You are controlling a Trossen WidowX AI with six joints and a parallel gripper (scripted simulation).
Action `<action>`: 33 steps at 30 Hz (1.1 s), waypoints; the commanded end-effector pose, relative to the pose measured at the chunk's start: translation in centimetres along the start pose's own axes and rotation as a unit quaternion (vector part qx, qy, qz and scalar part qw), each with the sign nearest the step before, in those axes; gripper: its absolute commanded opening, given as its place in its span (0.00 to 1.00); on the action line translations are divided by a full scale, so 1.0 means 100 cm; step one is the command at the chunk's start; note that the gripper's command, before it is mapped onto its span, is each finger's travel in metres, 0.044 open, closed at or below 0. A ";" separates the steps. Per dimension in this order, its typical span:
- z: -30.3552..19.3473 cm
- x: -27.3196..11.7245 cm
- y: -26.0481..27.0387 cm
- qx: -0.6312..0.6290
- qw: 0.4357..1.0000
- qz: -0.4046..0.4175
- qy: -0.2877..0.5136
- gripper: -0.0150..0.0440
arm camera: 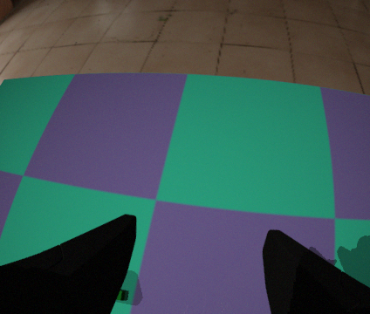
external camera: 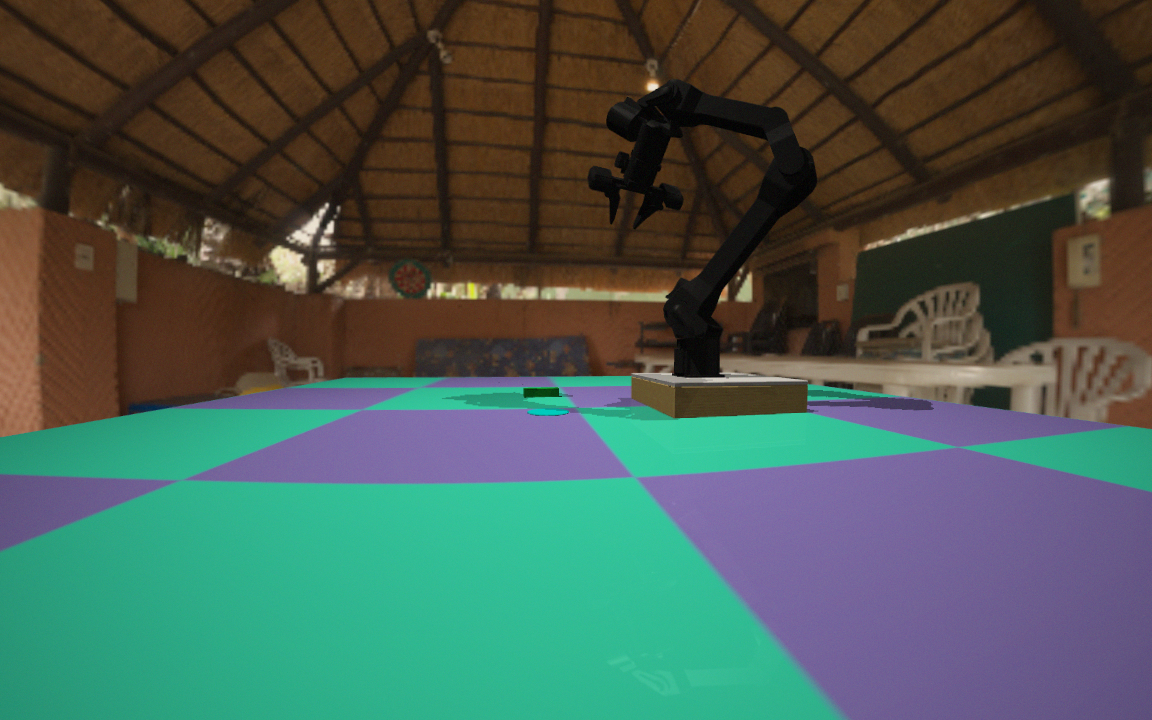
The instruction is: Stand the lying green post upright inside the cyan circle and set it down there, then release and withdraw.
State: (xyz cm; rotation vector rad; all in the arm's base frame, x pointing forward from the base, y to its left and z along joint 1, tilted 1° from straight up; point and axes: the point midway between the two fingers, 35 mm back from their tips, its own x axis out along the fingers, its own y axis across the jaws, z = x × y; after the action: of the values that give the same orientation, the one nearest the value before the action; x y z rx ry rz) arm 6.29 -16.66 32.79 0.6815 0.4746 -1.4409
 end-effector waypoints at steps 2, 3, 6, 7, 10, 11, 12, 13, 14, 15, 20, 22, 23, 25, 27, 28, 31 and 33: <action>-0.015 0.038 0.044 -0.165 0.983 0.028 0.080 0.65; -0.020 0.046 0.052 -0.197 0.975 0.034 0.095 0.65; -0.036 0.067 0.077 -0.291 0.945 0.058 0.138 0.65; -0.042 0.074 0.084 -0.321 0.932 0.067 0.152 0.65; -0.063 0.094 0.106 -0.408 0.887 0.095 0.191 0.65; -0.070 0.100 0.113 -0.436 0.870 0.106 0.204 0.65; -0.078 0.106 0.119 -0.462 0.852 0.117 0.216 0.65; -0.087 0.112 0.126 -0.488 0.833 0.128 0.228 0.65; -0.096 0.118 0.132 -0.512 0.813 0.140 0.240 0.65; -0.105 0.123 0.138 -0.536 0.792 0.152 0.251 0.65; -0.156 0.147 0.162 -0.638 0.675 0.215 0.301 0.65; -0.170 0.153 0.167 -0.661 0.641 0.233 0.312 0.65; -0.172 0.154 0.167 -0.664 0.637 0.236 0.313 0.65; -0.172 0.154 0.167 -0.664 0.637 0.236 0.313 0.65; -0.172 0.154 0.167 -0.664 0.637 0.236 0.313 0.65; -0.172 0.154 0.167 -0.664 0.637 0.236 0.313 0.65; -0.178 0.161 0.168 -0.664 0.637 0.236 0.313 0.65; -0.195 0.179 0.168 -0.664 0.637 0.236 0.313 0.65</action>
State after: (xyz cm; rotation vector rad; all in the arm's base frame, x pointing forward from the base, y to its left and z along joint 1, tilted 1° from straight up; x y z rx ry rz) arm 26.37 -16.71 11.57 -0.0146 1.5340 -0.0516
